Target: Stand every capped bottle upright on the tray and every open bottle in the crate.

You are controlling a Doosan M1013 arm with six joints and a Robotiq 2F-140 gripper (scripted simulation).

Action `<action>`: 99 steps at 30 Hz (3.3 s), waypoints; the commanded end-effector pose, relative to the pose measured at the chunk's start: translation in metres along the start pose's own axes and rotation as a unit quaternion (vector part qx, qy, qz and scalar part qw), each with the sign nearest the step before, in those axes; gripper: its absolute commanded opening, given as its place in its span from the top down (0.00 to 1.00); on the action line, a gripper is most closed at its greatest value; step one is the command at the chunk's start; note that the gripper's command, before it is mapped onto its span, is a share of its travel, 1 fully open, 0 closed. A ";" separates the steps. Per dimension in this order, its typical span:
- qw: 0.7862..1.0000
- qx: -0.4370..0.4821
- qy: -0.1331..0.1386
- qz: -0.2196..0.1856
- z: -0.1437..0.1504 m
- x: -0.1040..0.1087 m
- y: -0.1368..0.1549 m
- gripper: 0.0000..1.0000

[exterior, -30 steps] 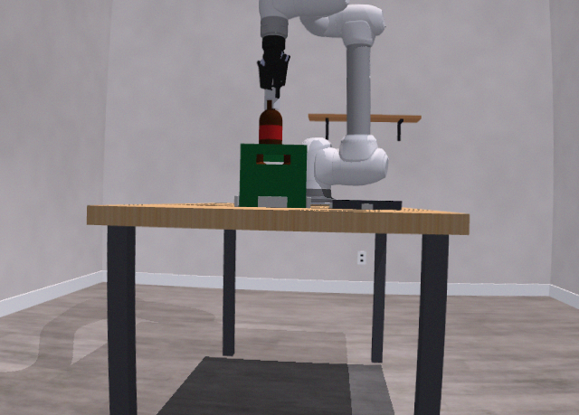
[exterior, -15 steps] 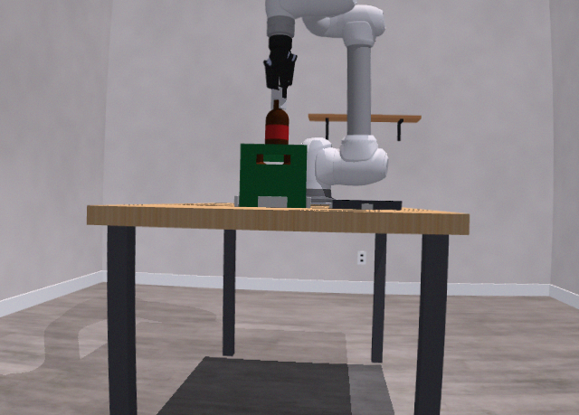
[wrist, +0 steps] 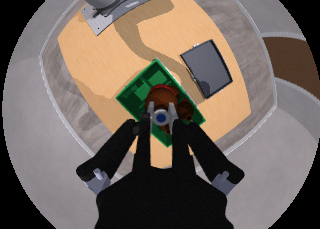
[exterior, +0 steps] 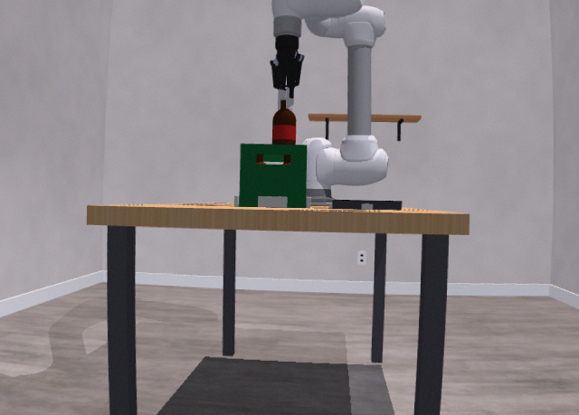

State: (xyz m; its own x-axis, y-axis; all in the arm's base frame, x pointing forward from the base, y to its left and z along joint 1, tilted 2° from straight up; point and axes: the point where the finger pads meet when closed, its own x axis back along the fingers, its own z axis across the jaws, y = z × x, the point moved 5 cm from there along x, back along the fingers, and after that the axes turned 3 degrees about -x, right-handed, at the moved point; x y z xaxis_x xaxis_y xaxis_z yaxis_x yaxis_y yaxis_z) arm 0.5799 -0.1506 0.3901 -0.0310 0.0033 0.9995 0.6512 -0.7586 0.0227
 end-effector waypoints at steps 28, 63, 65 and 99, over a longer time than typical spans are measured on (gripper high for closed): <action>1.000 -0.005 0.000 0.001 0.036 0.000 -0.038 1.00; 1.000 -0.005 0.000 0.001 0.076 0.000 -0.073 1.00; 1.000 -0.002 0.001 0.002 0.077 0.000 -0.074 1.00; 1.000 -0.003 0.002 0.002 0.118 0.001 -0.111 1.00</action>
State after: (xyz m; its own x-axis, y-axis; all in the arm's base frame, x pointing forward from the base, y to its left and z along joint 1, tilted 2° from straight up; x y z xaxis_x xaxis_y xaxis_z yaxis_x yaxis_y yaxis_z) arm 0.5972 0.0075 0.3908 -0.0318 -0.0044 0.9995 0.6485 -0.7610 0.0173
